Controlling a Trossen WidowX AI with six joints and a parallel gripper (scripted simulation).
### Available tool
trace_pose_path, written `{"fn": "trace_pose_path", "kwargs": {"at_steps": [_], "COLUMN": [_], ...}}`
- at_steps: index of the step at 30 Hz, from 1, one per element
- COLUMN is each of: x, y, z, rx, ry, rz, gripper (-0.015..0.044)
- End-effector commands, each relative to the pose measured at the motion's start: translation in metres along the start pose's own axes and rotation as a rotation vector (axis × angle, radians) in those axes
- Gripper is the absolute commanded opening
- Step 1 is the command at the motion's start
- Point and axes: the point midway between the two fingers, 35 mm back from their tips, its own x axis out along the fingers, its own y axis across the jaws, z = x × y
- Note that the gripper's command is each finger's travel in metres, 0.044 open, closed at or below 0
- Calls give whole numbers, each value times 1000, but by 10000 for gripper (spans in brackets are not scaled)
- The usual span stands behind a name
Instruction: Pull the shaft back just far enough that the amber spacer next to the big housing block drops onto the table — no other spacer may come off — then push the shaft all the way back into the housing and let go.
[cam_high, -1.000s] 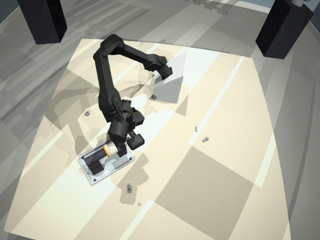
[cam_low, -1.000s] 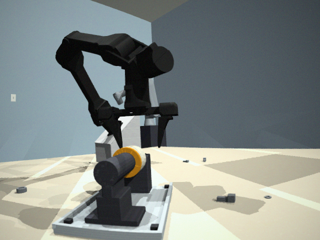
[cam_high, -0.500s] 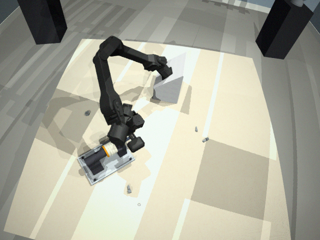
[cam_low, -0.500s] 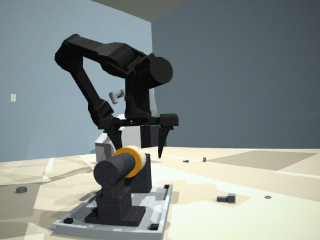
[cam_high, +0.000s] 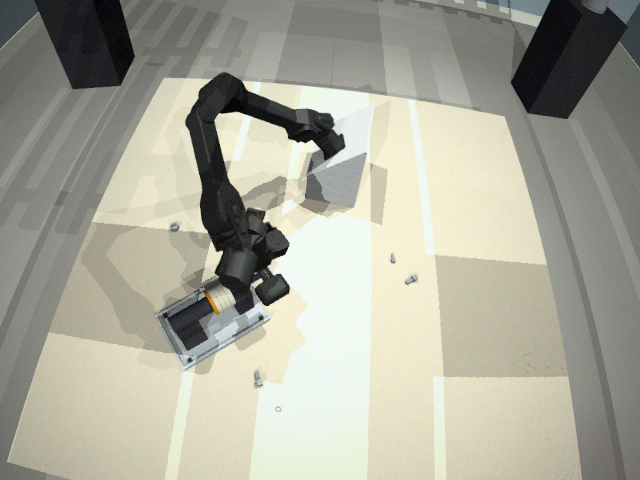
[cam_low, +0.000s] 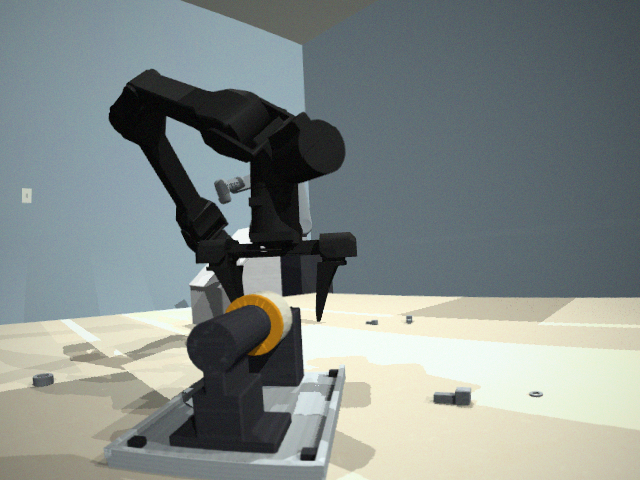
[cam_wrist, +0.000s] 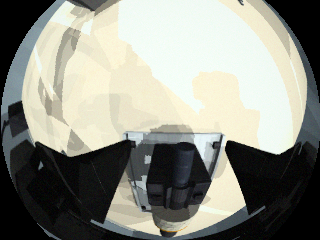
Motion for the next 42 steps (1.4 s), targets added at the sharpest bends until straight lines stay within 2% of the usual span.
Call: {"fn": "trace_pose_path", "kwargs": {"at_steps": [1,21,42], "x": [1,1,19], "y": [0,0,0], "z": [0,0,0], "rx": [-3,-3,-3], "ry": [-2,-2,-1], "rz": [-2,-2,-1], "gripper": [440,440,440]}}
